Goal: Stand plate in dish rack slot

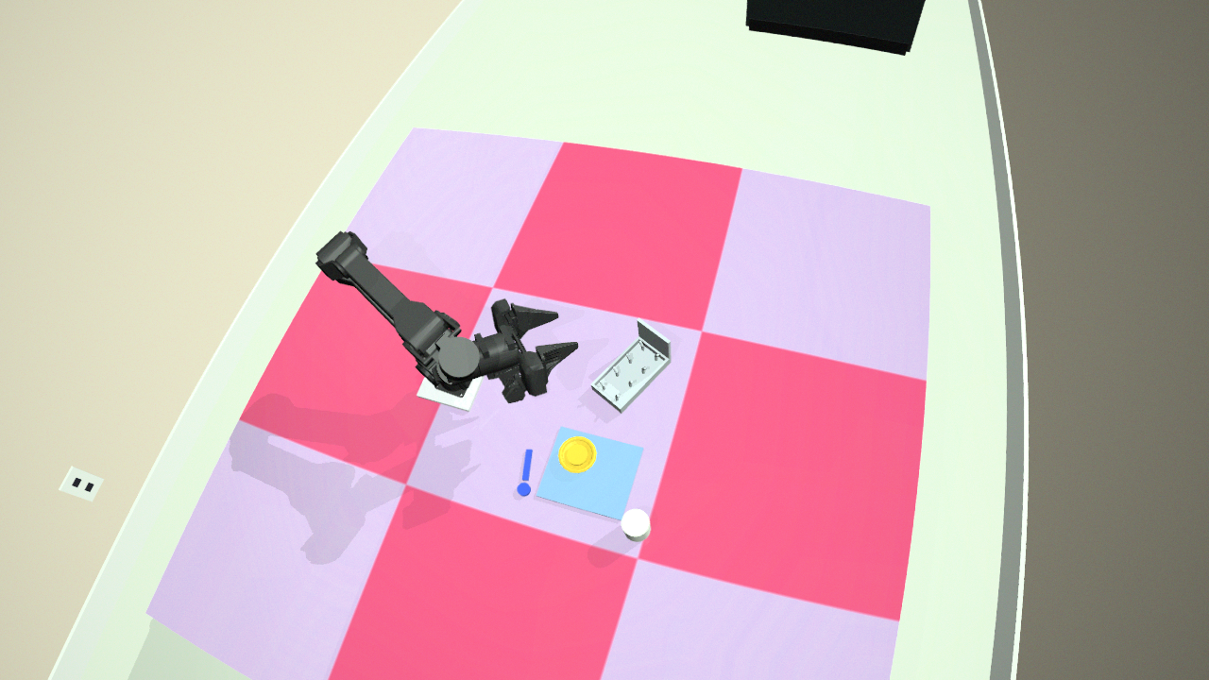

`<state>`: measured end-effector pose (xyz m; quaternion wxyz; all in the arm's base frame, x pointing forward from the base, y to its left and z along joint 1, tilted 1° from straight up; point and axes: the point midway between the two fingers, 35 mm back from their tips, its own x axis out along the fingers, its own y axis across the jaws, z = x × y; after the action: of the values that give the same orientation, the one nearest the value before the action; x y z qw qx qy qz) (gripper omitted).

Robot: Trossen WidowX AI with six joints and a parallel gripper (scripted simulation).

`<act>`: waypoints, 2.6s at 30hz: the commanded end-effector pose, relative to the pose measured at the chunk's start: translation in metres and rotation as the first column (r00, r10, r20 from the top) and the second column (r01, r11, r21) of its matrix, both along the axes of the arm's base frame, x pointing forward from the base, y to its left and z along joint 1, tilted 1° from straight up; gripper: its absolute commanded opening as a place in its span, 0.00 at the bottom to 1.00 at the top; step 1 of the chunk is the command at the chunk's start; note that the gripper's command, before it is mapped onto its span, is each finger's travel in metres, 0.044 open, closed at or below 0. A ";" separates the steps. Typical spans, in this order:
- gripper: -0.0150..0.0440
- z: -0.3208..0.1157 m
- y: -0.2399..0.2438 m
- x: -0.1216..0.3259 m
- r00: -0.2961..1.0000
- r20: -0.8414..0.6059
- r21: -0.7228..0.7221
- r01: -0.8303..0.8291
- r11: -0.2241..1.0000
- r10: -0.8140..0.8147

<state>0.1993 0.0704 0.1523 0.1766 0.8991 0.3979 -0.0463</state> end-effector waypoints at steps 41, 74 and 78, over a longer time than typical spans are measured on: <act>0.93 0.033 -0.051 0.056 0.955 0.043 -0.804 -0.141 0.578 0.293; 0.93 0.045 -0.097 0.076 0.554 -0.429 -0.892 -0.382 -0.240 0.713; 0.93 0.046 -0.102 0.077 0.462 -0.494 -0.860 -0.384 -0.336 0.737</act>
<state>0.2750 -0.0277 0.1957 0.7557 0.2345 0.6059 -0.0825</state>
